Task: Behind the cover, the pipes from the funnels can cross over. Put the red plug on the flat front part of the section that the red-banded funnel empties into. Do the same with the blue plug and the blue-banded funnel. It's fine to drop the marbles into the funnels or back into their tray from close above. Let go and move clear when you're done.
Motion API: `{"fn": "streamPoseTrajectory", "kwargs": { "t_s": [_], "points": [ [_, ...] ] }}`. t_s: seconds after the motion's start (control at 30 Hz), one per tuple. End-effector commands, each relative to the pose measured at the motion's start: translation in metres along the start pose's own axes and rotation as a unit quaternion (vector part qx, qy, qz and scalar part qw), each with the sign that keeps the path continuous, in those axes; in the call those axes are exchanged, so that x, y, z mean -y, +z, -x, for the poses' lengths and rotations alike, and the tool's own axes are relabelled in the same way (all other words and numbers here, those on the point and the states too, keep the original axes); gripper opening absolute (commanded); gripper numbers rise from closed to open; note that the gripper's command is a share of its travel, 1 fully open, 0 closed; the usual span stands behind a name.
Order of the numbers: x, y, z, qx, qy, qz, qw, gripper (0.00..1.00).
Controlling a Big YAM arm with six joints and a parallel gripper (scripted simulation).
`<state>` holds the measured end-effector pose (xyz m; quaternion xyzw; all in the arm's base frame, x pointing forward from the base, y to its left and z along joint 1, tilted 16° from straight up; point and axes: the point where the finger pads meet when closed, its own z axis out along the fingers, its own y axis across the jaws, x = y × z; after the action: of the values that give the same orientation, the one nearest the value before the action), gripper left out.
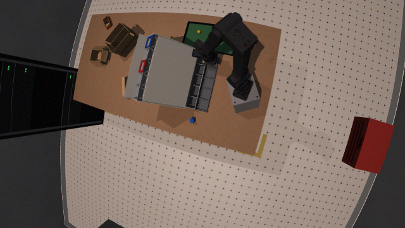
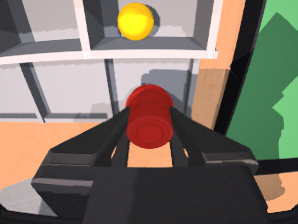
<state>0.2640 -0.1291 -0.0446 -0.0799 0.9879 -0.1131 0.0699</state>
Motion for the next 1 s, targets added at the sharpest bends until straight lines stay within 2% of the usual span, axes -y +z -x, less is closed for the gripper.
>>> {"fn": "streamPoseTrajectory", "kwargs": {
  "t_s": [0.0, 0.43, 0.67, 0.93, 0.97],
  "points": [
    [0.006, -0.001, 0.003, 0.010, 0.002, -0.006, 1.000, 0.00],
    [0.006, -0.001, 0.003, 0.010, 0.001, -0.006, 1.000, 0.00],
    [0.002, 0.005, -0.002, 0.001, 0.000, 0.000, 1.000, 0.00],
    [0.003, 0.009, -0.001, 0.002, 0.000, -0.001, 1.000, 0.00],
    [0.006, 0.004, 0.004, 0.013, 0.001, -0.008, 1.000, 0.00]
  ]
}}
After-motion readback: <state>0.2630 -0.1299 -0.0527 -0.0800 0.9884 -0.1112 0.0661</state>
